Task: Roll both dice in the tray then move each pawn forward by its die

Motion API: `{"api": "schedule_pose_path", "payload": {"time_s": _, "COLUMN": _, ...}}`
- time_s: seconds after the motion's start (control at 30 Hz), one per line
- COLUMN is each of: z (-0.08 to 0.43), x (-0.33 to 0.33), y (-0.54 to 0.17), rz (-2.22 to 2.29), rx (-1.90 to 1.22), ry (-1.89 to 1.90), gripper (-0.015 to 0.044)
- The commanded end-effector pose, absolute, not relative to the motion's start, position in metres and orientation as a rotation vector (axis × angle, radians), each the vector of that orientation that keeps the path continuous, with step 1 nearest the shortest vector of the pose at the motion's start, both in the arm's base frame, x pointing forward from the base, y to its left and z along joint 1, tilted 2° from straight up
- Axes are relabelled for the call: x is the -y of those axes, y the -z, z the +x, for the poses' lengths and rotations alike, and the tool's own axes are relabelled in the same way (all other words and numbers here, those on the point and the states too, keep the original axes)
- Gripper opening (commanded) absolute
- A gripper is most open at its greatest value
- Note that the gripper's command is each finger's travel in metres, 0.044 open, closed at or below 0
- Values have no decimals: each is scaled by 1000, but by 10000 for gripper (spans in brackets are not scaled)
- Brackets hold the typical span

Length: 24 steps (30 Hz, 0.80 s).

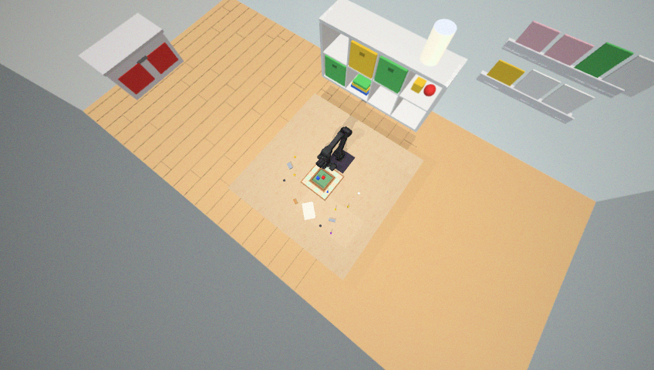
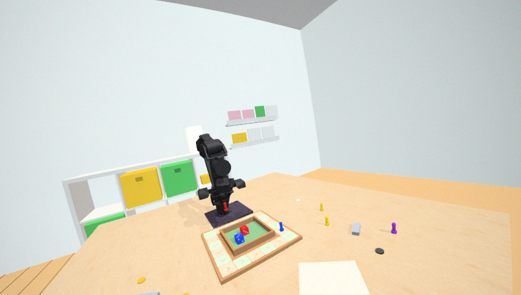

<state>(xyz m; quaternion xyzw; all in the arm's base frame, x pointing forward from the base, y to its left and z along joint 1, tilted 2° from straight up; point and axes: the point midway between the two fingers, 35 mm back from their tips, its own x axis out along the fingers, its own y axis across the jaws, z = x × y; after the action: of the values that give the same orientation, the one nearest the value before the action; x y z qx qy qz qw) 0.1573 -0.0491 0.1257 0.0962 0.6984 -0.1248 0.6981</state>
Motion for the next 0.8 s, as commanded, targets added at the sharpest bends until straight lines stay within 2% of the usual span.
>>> {"api": "schedule_pose_path", "payload": {"time_s": 0.0, "z": 155, "x": 49, "y": -149, "rz": 206, "rx": -1544, "ry": 276, "gripper": 0}}
{"api": "schedule_pose_path", "payload": {"time_s": 0.37, "z": 148, "x": 47, "y": -177, "rz": 206, "rx": -1544, "ry": 276, "gripper": 0}}
{"api": "schedule_pose_path", "payload": {"time_s": 0.77, "z": 150, "x": 76, "y": -127, "rz": 204, "rx": -1544, "ry": 278, "gripper": 0}}
